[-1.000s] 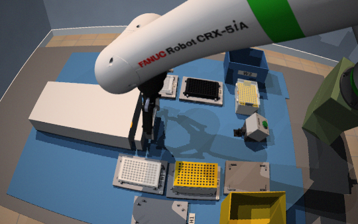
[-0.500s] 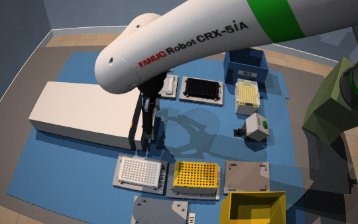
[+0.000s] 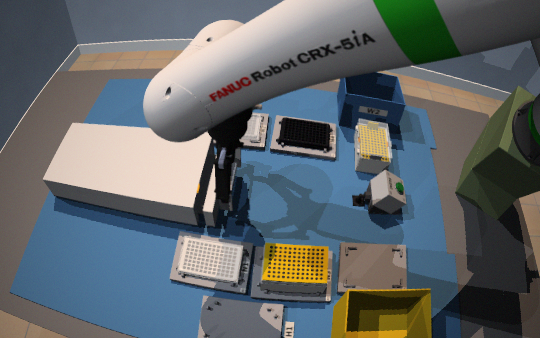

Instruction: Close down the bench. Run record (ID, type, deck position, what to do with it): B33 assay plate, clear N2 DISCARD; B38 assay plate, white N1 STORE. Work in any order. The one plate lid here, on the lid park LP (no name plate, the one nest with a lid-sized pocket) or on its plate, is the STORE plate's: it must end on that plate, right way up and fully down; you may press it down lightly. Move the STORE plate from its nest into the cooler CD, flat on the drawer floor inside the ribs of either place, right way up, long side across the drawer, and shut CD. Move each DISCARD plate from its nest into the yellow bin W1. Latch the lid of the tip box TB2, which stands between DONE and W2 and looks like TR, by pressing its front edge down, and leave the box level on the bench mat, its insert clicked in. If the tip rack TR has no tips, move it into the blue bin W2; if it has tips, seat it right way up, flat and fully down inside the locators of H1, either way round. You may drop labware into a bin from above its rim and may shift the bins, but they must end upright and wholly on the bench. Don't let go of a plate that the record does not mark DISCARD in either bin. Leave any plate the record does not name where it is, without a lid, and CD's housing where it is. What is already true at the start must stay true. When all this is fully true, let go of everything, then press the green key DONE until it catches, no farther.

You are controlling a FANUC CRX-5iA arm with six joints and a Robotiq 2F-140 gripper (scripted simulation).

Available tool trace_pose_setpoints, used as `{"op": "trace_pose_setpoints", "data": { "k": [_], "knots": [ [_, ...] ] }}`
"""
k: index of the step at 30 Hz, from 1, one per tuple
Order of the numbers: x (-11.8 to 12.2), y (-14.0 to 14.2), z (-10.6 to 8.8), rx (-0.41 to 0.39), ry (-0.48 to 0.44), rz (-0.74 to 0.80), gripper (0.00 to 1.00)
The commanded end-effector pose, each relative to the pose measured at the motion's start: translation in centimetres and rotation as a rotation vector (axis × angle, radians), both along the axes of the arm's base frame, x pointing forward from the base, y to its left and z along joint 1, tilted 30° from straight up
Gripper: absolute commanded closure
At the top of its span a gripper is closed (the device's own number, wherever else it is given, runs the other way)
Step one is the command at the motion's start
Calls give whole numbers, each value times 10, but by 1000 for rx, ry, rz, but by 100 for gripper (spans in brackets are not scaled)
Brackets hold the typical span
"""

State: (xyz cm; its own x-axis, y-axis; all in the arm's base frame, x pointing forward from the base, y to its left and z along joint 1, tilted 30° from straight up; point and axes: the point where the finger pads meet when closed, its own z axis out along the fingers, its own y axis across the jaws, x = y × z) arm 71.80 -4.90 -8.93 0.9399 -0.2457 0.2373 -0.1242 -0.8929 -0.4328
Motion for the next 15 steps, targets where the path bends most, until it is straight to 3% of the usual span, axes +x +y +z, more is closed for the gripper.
{"op": "trace_pose_setpoints", "data": {
  "k": [1,15],
  "knots": [
    [-4,1,-1,0,0,0,100],
    [-19,5,-5,0,0,0,100]
  ]
}}
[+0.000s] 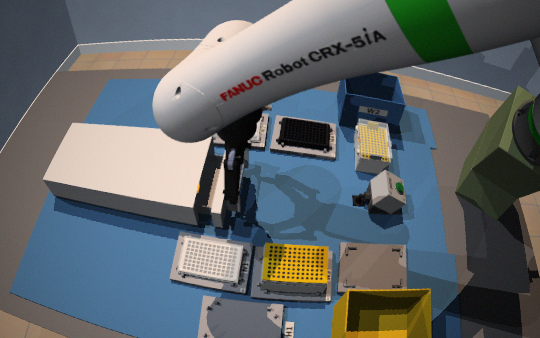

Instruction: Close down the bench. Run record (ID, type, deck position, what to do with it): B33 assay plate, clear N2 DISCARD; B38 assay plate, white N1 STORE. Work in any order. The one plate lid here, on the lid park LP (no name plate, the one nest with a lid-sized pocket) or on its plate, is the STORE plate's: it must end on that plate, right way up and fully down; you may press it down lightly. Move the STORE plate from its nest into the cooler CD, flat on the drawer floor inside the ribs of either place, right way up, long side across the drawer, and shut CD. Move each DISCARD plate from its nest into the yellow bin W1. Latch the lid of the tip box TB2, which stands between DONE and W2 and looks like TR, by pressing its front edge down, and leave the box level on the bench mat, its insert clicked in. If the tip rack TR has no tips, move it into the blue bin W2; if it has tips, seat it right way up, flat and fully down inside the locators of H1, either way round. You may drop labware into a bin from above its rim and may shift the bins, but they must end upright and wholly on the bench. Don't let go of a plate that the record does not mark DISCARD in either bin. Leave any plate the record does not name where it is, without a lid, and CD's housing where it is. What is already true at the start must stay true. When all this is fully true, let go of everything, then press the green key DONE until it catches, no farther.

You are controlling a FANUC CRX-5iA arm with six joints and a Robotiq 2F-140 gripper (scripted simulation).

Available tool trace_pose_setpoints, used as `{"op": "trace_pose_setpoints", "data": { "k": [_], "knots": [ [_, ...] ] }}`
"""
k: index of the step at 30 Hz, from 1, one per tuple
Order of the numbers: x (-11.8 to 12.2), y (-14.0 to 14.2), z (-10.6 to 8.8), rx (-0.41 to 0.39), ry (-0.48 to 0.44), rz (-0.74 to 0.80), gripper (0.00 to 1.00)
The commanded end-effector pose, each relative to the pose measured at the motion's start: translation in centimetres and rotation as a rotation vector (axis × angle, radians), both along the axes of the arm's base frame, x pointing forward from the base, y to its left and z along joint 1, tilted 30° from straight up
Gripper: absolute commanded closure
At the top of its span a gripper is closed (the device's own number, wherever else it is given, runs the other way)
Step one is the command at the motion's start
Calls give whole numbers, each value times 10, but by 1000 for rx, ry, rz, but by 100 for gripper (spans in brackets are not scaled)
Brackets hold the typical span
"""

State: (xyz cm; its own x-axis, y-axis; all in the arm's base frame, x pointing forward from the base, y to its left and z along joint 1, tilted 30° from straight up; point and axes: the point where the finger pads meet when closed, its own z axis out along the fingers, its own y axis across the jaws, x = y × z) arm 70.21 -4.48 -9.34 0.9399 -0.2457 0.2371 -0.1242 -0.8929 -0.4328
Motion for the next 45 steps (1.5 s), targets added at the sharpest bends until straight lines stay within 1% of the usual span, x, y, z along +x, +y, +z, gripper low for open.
{"op": "trace_pose_setpoints", "data": {
  "k": [1,26,30,45],
  "knots": [
    [-4,1,-1,0,0,0,100],
    [-31,8,-8,0,0,0,100],
    [-31,8,-8,0,0,0,100],
    [-50,13,-12,0,0,0,100]
  ]
}}
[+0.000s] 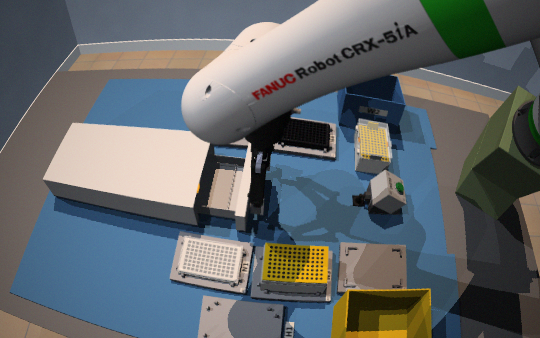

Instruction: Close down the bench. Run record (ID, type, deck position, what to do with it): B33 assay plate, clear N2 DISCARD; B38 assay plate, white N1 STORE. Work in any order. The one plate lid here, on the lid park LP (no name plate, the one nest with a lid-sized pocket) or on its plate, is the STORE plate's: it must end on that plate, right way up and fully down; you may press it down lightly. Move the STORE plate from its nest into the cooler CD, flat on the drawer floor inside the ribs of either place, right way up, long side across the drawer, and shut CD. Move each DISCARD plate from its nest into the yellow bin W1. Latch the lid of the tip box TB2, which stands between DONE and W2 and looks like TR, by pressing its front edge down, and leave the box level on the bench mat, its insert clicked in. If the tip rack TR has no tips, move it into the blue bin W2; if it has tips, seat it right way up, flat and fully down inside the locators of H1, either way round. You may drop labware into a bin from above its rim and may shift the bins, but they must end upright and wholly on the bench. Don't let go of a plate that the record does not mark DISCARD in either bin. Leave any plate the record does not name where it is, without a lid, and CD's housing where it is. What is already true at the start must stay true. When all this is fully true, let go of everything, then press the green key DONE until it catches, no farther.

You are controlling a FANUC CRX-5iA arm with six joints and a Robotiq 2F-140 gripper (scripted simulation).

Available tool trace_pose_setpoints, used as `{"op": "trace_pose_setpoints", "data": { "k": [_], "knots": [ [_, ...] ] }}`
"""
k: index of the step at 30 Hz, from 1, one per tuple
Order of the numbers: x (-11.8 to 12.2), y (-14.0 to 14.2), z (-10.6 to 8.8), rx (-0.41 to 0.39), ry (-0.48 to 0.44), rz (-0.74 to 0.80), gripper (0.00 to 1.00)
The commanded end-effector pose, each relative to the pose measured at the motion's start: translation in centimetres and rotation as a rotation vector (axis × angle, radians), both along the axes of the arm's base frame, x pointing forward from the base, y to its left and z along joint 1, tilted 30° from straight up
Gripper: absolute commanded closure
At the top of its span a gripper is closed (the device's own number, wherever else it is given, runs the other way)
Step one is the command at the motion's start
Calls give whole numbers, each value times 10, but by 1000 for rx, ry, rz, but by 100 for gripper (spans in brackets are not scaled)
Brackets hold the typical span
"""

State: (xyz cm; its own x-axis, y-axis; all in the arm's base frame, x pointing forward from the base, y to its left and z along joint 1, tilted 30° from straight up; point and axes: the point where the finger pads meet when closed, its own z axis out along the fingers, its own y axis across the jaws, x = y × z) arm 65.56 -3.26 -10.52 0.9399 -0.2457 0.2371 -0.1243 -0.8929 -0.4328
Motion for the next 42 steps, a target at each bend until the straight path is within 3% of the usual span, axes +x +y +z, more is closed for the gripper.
{"op": "trace_pose_setpoints", "data": {
  "k": [1,42],
  "knots": [
    [-3,1,-1,0,0,0,100],
    [-45,12,-11,0,0,0,100]
  ]
}}
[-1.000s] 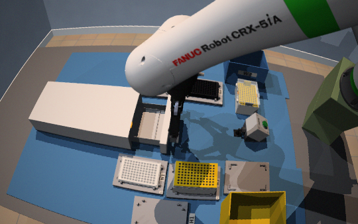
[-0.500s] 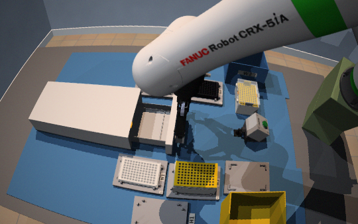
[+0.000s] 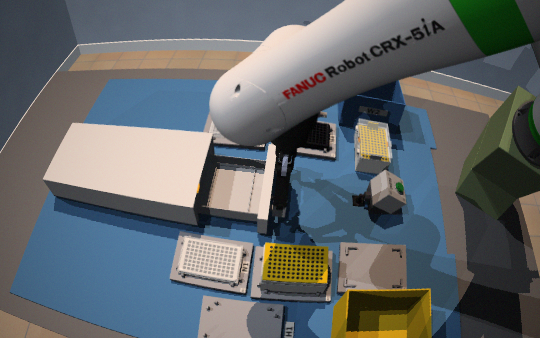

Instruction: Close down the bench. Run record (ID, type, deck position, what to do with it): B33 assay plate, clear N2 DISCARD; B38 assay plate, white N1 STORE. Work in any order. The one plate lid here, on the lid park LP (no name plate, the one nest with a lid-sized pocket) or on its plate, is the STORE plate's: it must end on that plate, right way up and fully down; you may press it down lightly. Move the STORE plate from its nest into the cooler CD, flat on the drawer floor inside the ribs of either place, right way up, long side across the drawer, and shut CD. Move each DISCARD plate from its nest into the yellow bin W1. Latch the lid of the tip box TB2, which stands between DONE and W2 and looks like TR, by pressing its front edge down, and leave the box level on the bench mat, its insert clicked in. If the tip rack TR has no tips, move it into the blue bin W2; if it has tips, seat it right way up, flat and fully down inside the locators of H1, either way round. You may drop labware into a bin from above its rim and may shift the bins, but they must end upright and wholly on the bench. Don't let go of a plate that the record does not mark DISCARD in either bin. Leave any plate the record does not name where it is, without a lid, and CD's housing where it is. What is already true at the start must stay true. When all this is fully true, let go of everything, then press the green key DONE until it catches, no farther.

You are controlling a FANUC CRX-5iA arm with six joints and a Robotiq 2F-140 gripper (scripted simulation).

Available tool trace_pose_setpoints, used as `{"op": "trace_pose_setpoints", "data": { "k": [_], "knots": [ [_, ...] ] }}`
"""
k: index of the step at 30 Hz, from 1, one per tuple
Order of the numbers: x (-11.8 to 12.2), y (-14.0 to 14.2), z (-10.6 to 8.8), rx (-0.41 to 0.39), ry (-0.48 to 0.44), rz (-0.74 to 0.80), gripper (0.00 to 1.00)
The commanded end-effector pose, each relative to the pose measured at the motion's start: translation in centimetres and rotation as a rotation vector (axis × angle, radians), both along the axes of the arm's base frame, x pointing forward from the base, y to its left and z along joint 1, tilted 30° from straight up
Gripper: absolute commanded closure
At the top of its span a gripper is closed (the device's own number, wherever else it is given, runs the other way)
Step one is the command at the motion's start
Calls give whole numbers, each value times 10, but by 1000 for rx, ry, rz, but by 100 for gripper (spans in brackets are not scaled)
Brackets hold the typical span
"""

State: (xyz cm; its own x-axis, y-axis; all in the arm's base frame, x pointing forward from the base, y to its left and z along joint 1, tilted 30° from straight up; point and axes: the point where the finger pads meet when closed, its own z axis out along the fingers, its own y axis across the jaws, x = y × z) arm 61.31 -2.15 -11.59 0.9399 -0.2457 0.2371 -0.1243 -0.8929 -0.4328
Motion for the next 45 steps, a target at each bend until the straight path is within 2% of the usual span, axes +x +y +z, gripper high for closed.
{"op": "trace_pose_setpoints", "data": {
  "k": [1,32,45],
  "knots": [
    [-4,1,-1,0,0,0,100],
    [-37,9,-9,0,0,0,100],
    [-37,9,-9,0,0,0,100]
  ]
}}
